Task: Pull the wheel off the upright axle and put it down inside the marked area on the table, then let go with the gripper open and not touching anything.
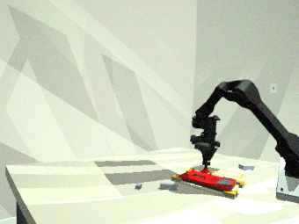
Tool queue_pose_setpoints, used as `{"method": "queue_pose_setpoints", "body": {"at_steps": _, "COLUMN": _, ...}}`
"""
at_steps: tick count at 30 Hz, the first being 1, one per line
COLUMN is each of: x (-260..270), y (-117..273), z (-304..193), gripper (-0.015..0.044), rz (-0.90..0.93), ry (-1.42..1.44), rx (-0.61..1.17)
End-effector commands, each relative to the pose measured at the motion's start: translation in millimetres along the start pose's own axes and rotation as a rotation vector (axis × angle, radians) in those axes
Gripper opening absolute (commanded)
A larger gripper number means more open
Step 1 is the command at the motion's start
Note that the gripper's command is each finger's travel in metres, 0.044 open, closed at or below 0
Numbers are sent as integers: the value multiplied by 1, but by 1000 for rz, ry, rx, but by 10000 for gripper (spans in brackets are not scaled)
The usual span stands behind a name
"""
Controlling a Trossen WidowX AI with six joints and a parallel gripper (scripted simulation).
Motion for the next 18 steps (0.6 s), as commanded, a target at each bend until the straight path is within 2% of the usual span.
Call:
{"method": "queue_pose_setpoints", "body": {"at_steps": 1, "x": 1, "y": 4, "z": 0, "gripper": 0, "rz": -4, "ry": 4, "rx": -5}}
{"method": "queue_pose_setpoints", "body": {"at_steps": 18, "x": 0, "y": 10, "z": 0, "gripper": 0, "rz": -3, "ry": 3, "rx": -7}}
Point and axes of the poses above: the point midway between the two fingers, 35 mm back from their tips, its own y axis back along the fingers, its own x axis across the jaws, z = x × y, the point moved 7 cm from there along y, back along the fingers, and after that the axes turned 7 degrees about y, right-handed, at the moved point
